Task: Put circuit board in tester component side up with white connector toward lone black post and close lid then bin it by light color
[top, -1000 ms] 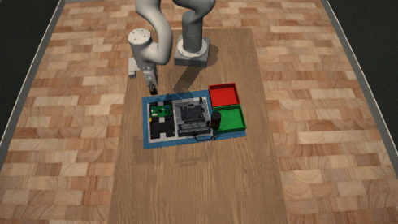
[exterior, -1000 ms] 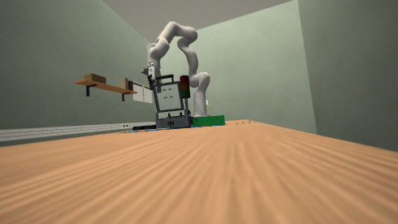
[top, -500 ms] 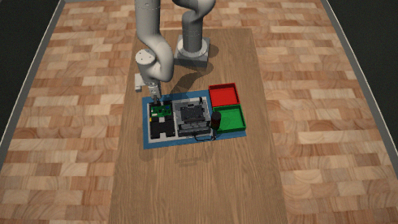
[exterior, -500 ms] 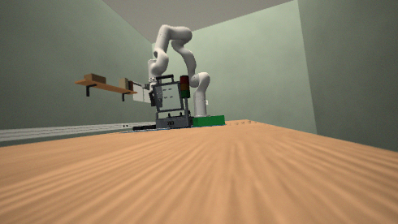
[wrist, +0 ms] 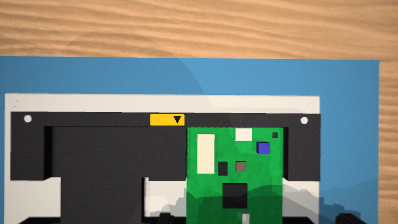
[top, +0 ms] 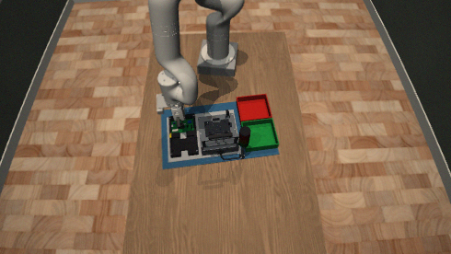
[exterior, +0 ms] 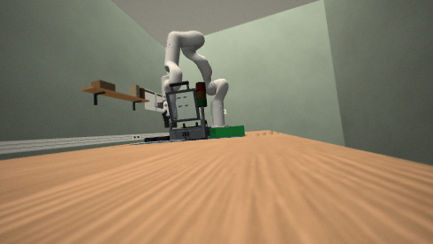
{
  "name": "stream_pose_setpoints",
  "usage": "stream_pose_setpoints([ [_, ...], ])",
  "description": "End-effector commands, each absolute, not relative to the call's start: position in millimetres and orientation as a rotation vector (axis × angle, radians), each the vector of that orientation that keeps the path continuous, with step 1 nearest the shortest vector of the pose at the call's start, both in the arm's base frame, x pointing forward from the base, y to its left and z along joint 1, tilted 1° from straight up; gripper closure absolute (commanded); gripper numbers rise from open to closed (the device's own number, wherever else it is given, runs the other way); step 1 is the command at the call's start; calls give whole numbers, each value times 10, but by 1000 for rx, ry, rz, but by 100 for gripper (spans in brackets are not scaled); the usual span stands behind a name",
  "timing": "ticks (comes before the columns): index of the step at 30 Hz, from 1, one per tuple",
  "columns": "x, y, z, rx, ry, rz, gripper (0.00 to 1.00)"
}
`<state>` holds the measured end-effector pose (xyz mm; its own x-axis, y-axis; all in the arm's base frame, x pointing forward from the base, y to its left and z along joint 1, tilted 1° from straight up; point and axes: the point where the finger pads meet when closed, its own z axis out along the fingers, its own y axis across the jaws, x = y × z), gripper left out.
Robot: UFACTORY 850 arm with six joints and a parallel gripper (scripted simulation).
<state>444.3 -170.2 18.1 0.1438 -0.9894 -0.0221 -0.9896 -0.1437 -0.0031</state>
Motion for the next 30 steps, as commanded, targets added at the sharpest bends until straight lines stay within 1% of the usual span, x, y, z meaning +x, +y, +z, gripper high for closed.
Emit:
stream_pose_setpoints([
  [1, 4457, -1705, 119, -2362, 2043, 20, 0],
  [23, 4457, -1705, 106, -2362, 2043, 20, 0],
  [30, 4460, -1705, -3, -2362, 2043, 20, 0],
])
